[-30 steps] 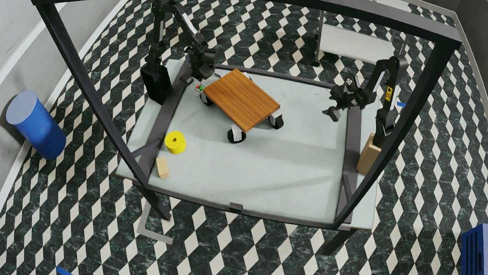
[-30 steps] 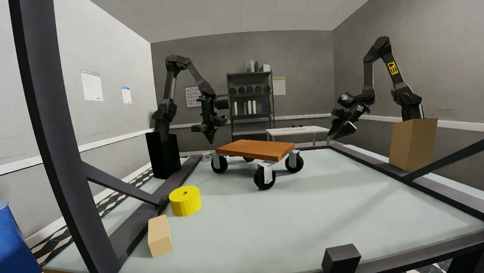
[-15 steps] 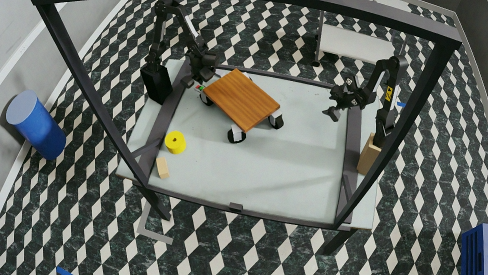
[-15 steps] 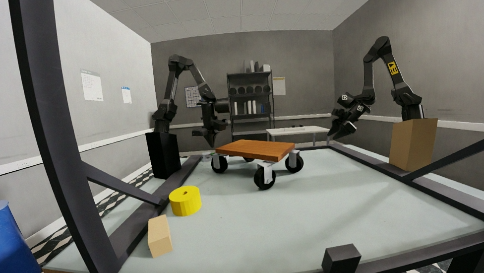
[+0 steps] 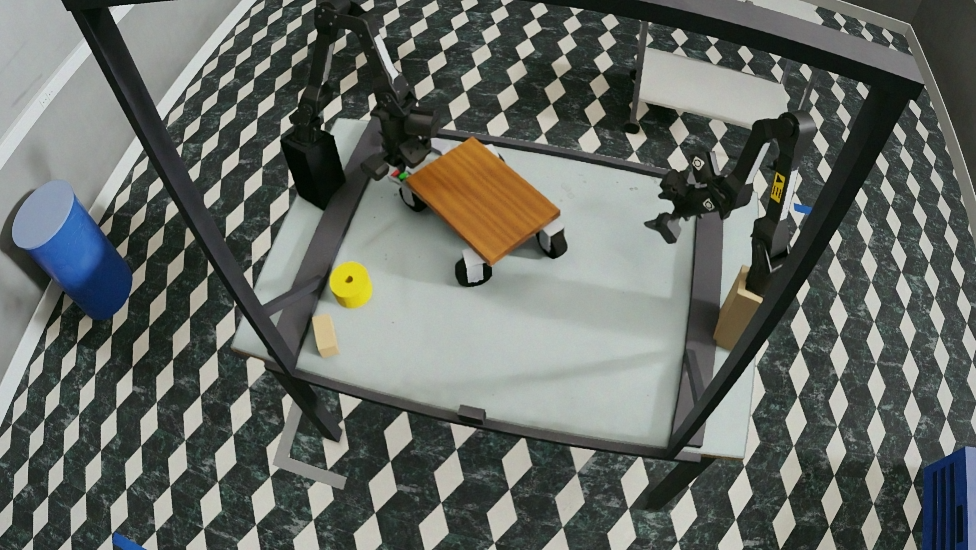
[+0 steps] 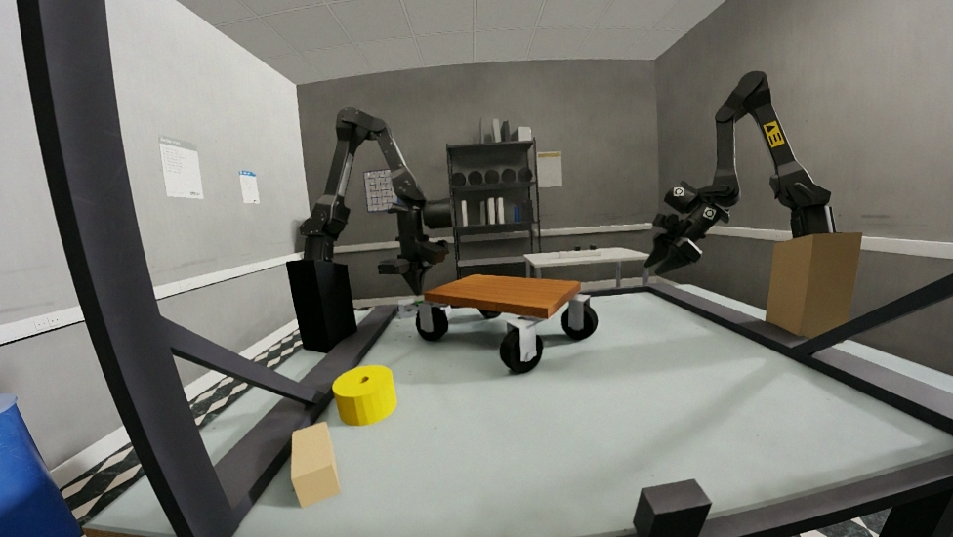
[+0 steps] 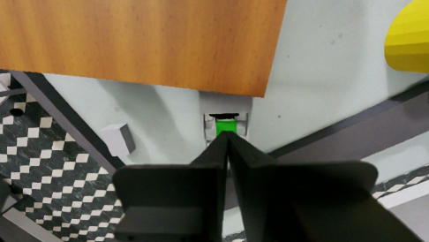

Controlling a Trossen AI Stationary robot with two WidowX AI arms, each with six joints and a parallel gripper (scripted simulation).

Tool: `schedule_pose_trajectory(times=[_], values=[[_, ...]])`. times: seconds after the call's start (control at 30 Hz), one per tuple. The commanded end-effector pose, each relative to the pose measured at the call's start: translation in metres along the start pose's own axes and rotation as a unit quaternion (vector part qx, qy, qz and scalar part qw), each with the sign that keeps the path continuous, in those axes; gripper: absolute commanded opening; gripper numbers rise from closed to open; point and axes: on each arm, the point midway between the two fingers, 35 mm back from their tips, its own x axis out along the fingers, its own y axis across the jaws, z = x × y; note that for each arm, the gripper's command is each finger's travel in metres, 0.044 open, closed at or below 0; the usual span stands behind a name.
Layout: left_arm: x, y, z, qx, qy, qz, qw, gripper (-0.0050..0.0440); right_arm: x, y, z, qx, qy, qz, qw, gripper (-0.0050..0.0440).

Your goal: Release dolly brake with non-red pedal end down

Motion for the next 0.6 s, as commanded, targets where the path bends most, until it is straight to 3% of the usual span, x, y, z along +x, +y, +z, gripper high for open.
schedule_pose_trajectory(times=[0.0,0.57], values=[[0.0028,0.0004,-0.0006,0.001,0.001,0.0,1.0,-0.005,-0.0011,-0.0012,0.0018,-0.001,-0.004,-0.001,1.0,0.044],[0.0128,0.0004,0.0002,0.001,0.001,0.0,1.0,-0.005,-0.0011,-0.0012,0.0018,-0.001,-0.004,-0.001,1.0,0.044]])
